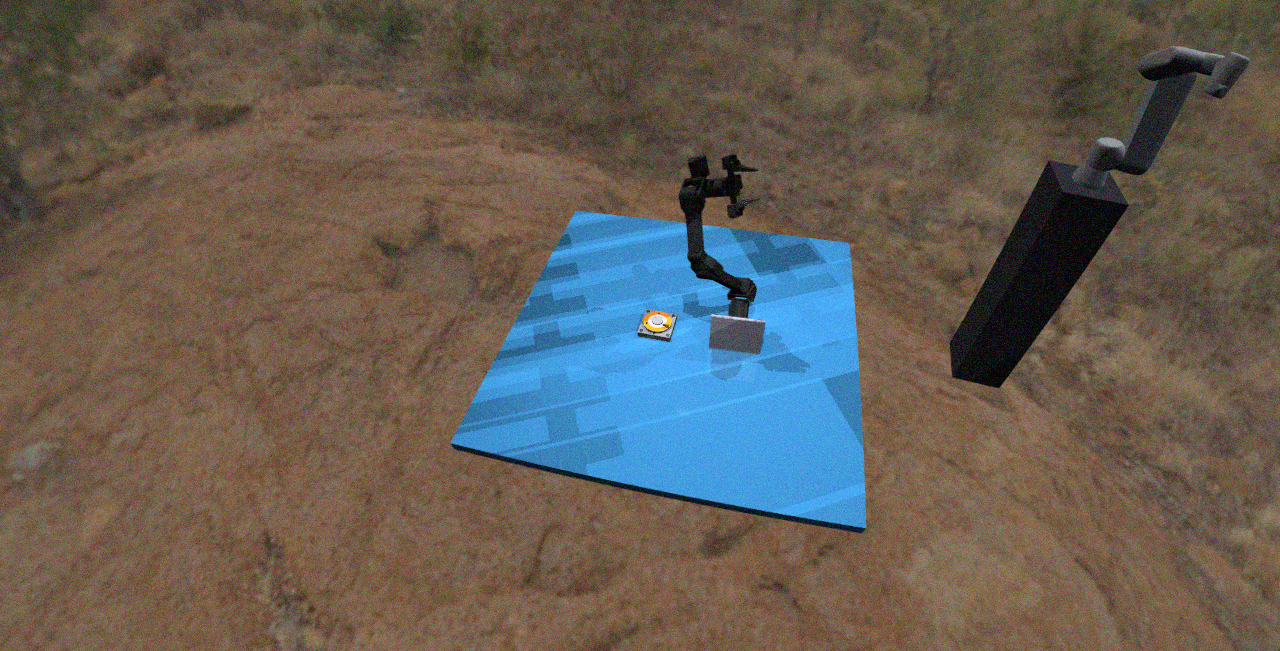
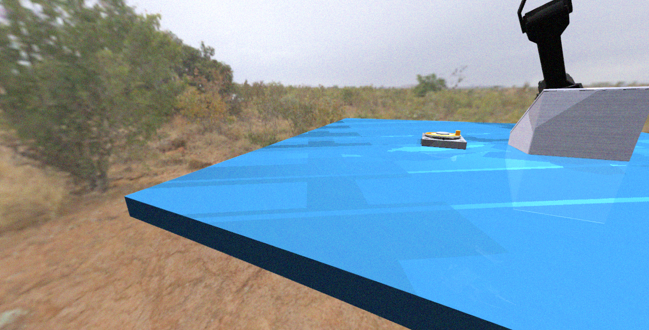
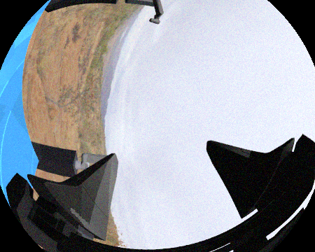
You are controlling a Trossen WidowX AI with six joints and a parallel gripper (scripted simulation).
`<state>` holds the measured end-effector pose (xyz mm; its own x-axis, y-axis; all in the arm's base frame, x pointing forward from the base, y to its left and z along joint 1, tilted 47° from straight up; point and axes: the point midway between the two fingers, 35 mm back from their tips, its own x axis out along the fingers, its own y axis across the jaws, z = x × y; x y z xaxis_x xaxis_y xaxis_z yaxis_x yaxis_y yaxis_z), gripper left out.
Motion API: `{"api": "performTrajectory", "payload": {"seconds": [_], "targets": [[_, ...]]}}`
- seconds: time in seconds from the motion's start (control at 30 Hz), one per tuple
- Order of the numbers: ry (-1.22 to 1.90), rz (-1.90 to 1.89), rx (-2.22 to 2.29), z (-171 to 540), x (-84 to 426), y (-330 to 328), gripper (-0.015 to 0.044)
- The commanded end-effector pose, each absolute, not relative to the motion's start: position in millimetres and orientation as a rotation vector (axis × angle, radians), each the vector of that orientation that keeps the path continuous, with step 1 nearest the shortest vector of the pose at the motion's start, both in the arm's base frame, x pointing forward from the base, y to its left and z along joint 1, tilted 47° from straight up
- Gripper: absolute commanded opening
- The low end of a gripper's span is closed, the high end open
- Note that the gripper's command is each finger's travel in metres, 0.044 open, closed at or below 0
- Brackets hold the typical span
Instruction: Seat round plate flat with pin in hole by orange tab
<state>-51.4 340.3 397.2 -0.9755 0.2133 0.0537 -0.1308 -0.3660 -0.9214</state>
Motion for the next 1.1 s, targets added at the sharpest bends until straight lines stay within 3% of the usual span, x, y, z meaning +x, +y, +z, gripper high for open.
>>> {"api": "performTrajectory", "payload": {"seconds": [0.0,0.13,0.3,0.47,0.8,1.07], "targets": [[-1.640,2.440,-0.091,399.0,-53.3,338.5,0.0374],[-1.745,2.570,0.152,436.5,-102.5,281.9,0.0269],[-1.772,2.646,0.274,454.9,-120.6,243.9,0.0137],[-1.846,2.800,0.478,481.8,-148.9,160.0,0.0006],[-1.908,3.084,0.747,501.4,-150.1,26.0,0.0000],[-2.052,3.294,0.987,496.5,-103.9,-85.5,0.0000]]}}
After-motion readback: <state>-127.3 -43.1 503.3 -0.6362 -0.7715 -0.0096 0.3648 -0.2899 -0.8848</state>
